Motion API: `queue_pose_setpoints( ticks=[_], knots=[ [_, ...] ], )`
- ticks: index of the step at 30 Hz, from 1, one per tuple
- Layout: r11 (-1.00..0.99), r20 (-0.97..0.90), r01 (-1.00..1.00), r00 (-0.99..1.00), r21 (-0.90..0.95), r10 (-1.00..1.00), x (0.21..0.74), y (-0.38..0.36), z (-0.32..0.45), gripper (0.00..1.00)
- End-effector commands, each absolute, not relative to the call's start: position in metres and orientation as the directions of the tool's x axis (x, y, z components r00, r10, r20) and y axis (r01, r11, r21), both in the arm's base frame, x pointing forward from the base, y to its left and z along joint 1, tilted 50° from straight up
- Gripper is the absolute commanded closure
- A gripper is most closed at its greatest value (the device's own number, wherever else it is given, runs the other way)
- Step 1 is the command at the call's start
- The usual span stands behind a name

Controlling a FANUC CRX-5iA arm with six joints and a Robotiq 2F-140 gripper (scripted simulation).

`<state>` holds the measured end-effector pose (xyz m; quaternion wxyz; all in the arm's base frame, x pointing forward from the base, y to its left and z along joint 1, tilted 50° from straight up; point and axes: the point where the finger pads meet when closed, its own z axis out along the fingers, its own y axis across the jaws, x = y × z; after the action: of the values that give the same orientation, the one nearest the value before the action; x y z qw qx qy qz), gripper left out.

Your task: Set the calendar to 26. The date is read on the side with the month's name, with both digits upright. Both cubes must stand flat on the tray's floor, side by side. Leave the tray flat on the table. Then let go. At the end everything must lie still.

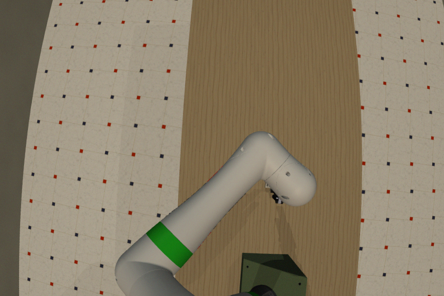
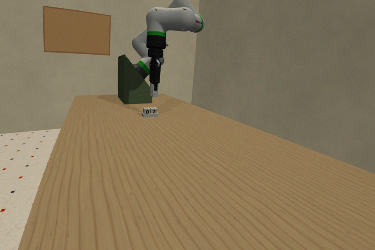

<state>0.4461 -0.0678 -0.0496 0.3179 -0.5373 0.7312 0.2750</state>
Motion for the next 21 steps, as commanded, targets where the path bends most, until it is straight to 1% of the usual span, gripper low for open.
queue_pose_setpoints(
  ticks=[1,21],
  knots=[
    [0.272,-0.76,-0.96,-0.221,0.06,-0.611,0.446,-0.068,-0.05,0.71],
    [0.272,-0.76,-0.96,-0.221,0.06,-0.611,0.449,-0.055,-0.061,0.71]
  ],
)
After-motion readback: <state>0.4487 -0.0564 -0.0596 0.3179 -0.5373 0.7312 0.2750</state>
